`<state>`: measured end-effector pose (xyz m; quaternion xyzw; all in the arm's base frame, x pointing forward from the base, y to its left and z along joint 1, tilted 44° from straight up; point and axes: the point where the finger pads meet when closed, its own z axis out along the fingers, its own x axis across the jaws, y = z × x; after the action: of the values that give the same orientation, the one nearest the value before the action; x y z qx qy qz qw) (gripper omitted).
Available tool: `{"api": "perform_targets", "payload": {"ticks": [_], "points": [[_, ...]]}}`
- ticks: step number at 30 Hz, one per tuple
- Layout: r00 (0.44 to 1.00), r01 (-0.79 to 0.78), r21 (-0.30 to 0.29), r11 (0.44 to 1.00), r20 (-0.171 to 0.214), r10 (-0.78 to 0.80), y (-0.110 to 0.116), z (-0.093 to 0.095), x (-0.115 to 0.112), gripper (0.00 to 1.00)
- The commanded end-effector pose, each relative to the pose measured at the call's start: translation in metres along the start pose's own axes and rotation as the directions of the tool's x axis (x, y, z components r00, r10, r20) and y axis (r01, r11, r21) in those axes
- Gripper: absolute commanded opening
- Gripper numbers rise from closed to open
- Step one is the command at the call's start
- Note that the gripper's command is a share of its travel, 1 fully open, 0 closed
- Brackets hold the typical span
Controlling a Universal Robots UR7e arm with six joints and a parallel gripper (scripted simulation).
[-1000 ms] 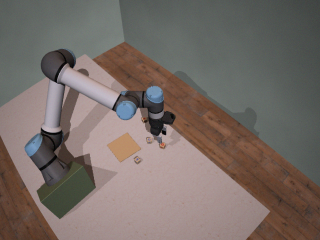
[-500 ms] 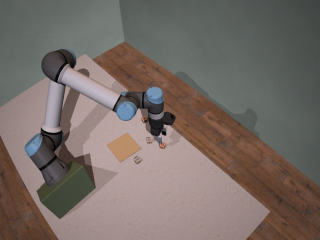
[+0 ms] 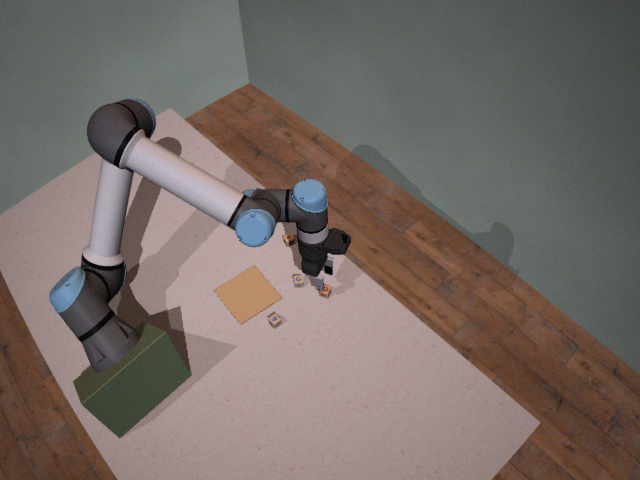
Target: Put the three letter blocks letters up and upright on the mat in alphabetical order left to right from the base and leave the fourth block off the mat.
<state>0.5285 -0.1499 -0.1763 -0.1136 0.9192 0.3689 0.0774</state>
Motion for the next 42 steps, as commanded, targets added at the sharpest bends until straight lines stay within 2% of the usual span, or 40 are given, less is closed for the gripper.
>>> {"api": "perform_targets", "payload": {"ticks": [1,16,42], "points": [[1.000,0.000,0.001,1.000,0.001,0.000,0.000,0.004,0.000,1.00],[1.000,0.000,0.001,1.000,0.001,0.000,-0.001,0.024,-0.001,1.00],[1.000,0.000,0.001,1.000,0.001,0.000,-0.001,0.029,-0.001,1.00]]}}
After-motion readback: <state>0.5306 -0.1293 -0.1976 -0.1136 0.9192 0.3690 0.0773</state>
